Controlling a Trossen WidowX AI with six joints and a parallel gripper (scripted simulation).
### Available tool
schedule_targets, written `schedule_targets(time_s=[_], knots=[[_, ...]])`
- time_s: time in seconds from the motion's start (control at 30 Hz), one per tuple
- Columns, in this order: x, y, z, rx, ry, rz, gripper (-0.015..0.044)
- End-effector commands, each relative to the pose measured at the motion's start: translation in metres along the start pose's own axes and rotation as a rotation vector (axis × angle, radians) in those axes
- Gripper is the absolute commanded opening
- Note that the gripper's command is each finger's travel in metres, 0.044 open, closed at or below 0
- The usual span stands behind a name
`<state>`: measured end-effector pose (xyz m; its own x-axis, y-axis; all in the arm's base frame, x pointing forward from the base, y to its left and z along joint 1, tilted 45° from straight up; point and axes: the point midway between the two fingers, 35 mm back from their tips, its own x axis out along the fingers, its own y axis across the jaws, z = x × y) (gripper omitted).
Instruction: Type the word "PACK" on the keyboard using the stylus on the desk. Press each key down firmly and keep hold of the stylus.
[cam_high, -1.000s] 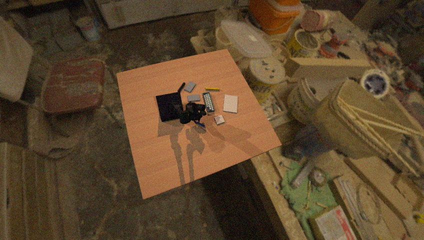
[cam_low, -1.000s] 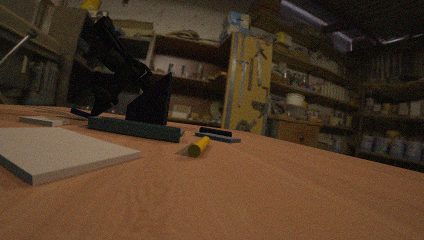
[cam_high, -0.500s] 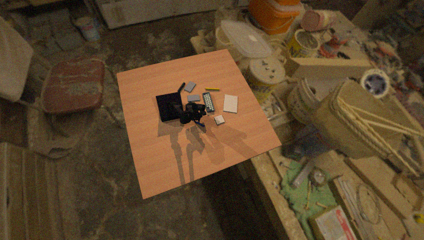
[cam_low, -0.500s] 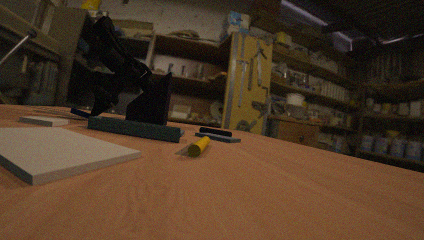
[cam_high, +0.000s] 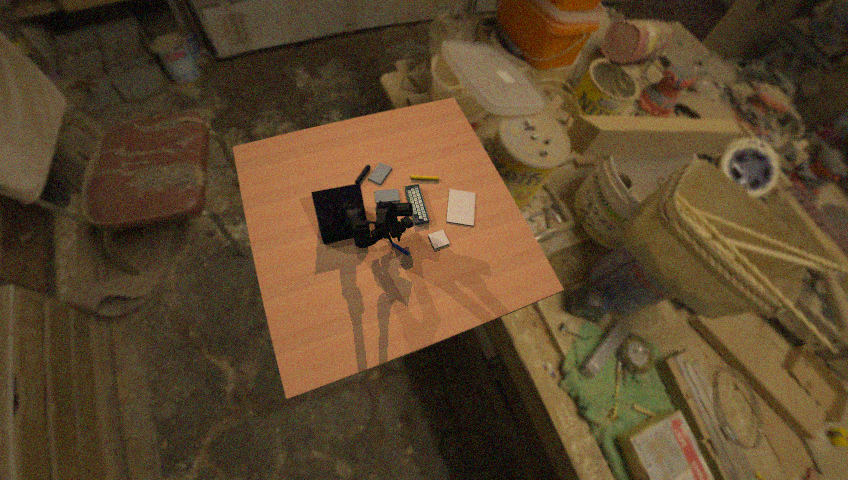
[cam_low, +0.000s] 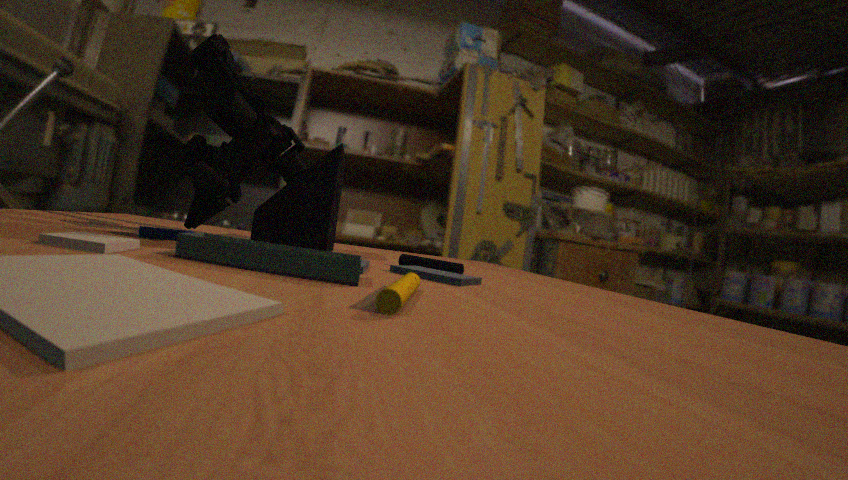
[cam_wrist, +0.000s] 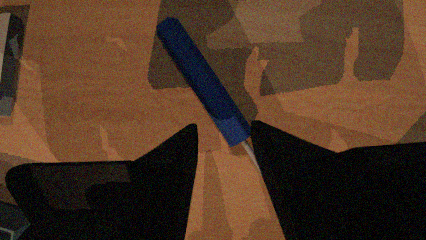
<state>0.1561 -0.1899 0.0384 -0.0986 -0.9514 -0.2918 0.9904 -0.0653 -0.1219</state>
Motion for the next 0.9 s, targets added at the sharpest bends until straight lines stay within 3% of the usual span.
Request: schedule_targets(time_s=[0.0,0.57,0.87], knots=[[-0.024,-0.003,0.017,0.007,-0.013,-0.007,0.015],[-0.033,-0.005,0.026,-0.008,-0.01,-0.008,0.015],[-0.014,0.014,0.038,-0.367,0.497,-0.098,0.015]])
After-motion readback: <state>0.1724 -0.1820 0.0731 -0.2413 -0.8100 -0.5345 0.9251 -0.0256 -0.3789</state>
